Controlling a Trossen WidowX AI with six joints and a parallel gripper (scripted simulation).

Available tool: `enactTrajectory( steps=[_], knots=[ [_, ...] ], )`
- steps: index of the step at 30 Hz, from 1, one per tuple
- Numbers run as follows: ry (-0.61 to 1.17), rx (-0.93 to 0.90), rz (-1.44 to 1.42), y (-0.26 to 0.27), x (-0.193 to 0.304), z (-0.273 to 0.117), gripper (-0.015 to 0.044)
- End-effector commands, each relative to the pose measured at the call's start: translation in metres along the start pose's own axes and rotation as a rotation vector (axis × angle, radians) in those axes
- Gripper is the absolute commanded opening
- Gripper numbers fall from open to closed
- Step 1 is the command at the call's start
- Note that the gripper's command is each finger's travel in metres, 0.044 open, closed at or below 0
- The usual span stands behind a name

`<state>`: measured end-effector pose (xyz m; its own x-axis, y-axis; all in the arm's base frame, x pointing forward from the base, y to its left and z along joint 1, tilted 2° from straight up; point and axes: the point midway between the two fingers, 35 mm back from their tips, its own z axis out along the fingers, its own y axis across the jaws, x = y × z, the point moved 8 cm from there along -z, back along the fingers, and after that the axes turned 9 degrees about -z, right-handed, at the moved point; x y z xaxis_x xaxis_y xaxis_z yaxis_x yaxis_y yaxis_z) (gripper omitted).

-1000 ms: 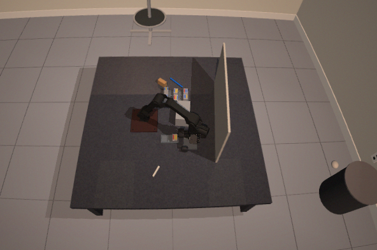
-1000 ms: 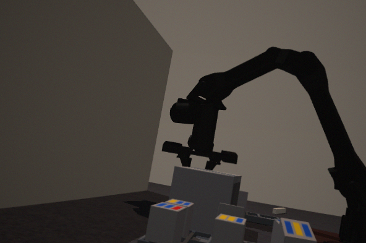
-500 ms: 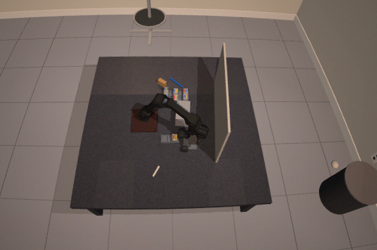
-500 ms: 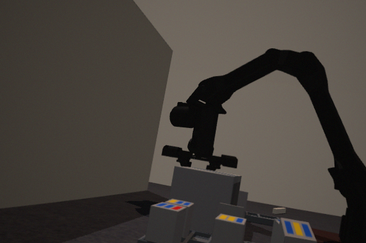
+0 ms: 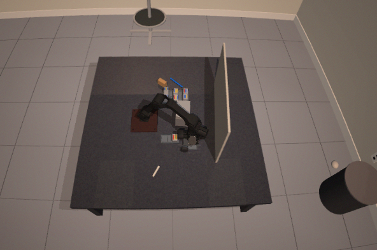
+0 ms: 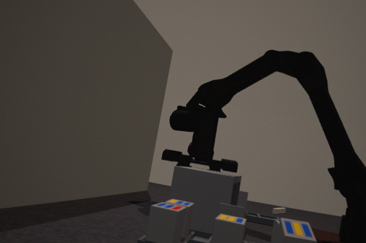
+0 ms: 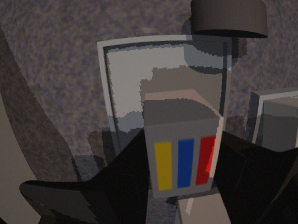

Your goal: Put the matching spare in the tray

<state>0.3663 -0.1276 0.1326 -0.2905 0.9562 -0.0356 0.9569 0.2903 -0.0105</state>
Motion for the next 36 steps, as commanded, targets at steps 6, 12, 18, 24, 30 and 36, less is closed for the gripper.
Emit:
enactTrajectory(
  steps=[6, 12, 18, 24, 30, 36],
  knots=[
    [0.006, 0.001, -0.003, -0.002, 0.001, 0.007, 0.0000],
    [0.001, 0.001, 0.000, -0.001, 0.001, 0.005, 0.0131],
    [0.001, 0.001, 0.000, -0.001, 0.001, 0.005, 0.0289],
    [0.001, 0.001, 0.000, -0.001, 0.001, 0.005, 0.0440],
    [0.004, 0.001, -0.001, 0.003, -0.002, -0.055, 0.0440],
    [0.007, 0.001, -0.003, -0.001, 0.001, -0.102, 0.0440]
  ],
)
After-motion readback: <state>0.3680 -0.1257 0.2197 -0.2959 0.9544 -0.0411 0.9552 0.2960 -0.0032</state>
